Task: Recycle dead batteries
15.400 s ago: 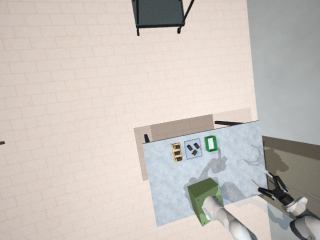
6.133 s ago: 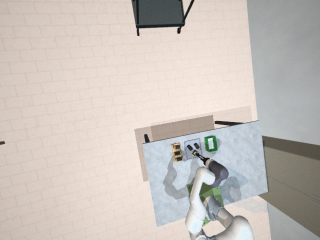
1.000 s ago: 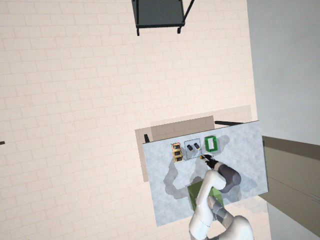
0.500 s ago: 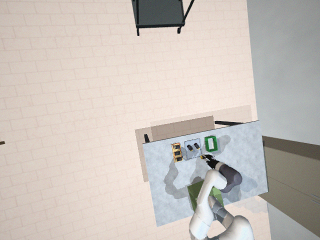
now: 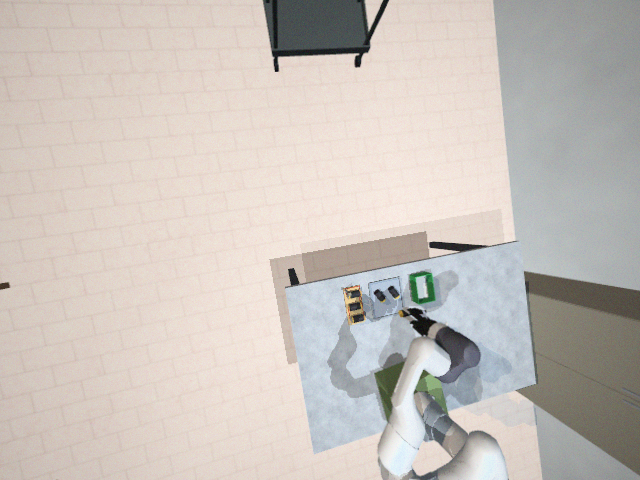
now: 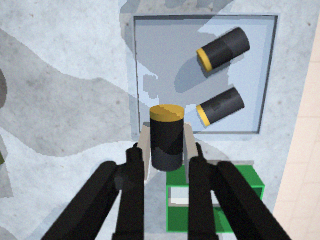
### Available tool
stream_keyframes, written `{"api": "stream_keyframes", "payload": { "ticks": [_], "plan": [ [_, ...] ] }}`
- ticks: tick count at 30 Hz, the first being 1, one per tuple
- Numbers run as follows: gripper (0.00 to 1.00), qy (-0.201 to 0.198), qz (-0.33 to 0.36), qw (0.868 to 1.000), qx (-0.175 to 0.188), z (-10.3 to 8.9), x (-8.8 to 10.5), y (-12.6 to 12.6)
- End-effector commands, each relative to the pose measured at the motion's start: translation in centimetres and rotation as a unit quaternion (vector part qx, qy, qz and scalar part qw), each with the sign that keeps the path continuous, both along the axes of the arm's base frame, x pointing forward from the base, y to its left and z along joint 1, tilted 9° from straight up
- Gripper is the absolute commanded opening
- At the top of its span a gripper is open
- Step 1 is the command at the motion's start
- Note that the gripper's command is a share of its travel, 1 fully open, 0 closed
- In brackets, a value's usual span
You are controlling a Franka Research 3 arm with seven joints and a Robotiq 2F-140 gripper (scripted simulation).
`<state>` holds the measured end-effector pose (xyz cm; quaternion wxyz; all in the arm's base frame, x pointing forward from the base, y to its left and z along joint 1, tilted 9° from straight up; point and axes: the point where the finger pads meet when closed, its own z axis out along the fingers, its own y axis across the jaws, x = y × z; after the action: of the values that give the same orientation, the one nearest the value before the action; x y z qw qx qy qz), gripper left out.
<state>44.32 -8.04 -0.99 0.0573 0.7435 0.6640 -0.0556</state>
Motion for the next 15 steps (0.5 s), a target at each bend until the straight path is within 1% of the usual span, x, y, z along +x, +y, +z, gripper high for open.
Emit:
{"api": "stream_keyframes", "payload": {
  "ticks": [1,3,5,15],
  "plan": [
    [0.16,-0.002,0.003,1.000,-0.002,-2.8,0.2,-0.7],
    [0.16,-0.002,0.003,1.000,-0.002,-4.5,0.2,-1.0],
    [0.16,-0.002,0.003,1.000,-0.002,-5.3,0.2,-1.1],
    [0.16,-0.002,0.003,1.000,-0.002,-5.3,0.2,-1.1]
  ]
}}
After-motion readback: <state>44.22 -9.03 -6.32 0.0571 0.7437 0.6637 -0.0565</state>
